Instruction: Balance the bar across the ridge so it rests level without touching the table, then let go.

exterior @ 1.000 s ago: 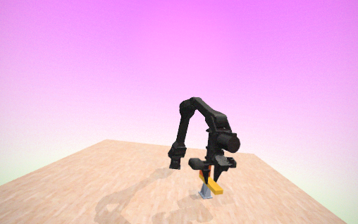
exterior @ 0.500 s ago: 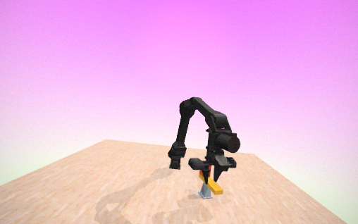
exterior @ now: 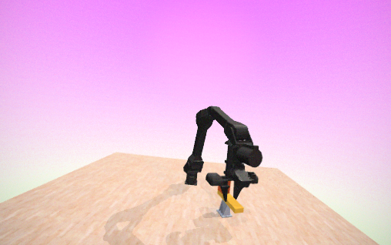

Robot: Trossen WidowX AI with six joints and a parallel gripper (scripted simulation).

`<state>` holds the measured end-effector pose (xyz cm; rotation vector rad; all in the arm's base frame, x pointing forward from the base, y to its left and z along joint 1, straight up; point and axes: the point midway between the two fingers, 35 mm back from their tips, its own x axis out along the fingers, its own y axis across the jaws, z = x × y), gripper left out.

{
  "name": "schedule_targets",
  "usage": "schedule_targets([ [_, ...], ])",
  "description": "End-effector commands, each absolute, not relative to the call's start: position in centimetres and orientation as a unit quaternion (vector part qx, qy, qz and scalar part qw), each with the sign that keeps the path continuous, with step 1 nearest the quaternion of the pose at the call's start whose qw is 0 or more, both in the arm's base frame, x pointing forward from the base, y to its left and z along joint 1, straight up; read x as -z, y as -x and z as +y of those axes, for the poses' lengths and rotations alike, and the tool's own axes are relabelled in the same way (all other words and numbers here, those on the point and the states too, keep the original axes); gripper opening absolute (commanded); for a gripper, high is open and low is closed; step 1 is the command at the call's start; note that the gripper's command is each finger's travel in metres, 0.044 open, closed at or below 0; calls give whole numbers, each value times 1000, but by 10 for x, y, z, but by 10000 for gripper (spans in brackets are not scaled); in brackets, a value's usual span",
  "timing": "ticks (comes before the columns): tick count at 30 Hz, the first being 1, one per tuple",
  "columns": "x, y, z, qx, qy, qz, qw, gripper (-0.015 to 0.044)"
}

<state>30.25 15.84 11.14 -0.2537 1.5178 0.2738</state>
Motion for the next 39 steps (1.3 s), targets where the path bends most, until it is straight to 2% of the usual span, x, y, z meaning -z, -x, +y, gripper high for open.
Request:
schedule_targets([
  [1, -111, -302, 158, -123, 114, 684, 710, 167],
  [39, -111, -302, 158, -123, 114, 684, 710, 185],
])
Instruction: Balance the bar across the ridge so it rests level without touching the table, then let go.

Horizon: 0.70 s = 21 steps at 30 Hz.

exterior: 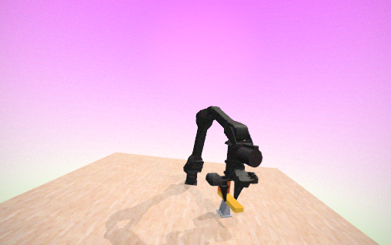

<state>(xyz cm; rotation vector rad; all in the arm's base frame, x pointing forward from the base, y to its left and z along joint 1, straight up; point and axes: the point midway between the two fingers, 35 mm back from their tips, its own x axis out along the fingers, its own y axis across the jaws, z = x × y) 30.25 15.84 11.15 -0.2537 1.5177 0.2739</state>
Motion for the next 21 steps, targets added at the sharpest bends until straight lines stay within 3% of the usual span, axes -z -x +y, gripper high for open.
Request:
schedule_targets([
  [1, -111, -302, 158, -123, 114, 684, 710, 185],
  [7, -111, -302, 158, -123, 114, 684, 710, 185],
  [17, -111, -302, 158, -123, 114, 684, 710, 440],
  [21, -119, -303, 159, -123, 114, 684, 710, 440],
])
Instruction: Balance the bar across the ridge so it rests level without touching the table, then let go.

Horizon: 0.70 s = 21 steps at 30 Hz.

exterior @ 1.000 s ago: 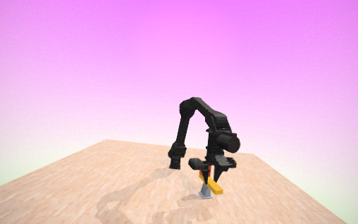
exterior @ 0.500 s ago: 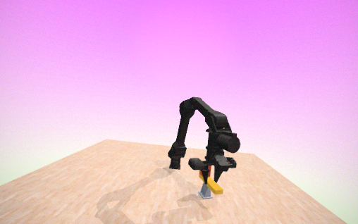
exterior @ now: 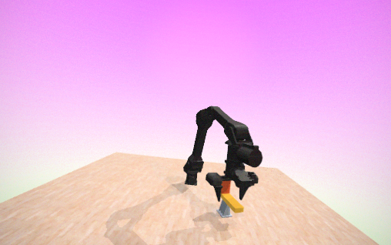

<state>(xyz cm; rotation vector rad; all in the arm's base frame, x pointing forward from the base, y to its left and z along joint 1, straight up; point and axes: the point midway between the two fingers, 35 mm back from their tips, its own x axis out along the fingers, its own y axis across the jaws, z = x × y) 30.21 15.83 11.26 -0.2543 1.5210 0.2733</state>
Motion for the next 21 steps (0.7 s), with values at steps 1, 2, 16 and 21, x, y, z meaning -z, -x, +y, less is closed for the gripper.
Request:
schedule_targets([
  [1, -128, -304, 159, -124, 114, 684, 710, 440],
  [2, -139, -305, 160, -124, 114, 684, 710, 440],
  [16, -211, -299, 157, -124, 114, 683, 711, 440],
  [21, -211, -299, 157, -124, 114, 683, 711, 440],
])
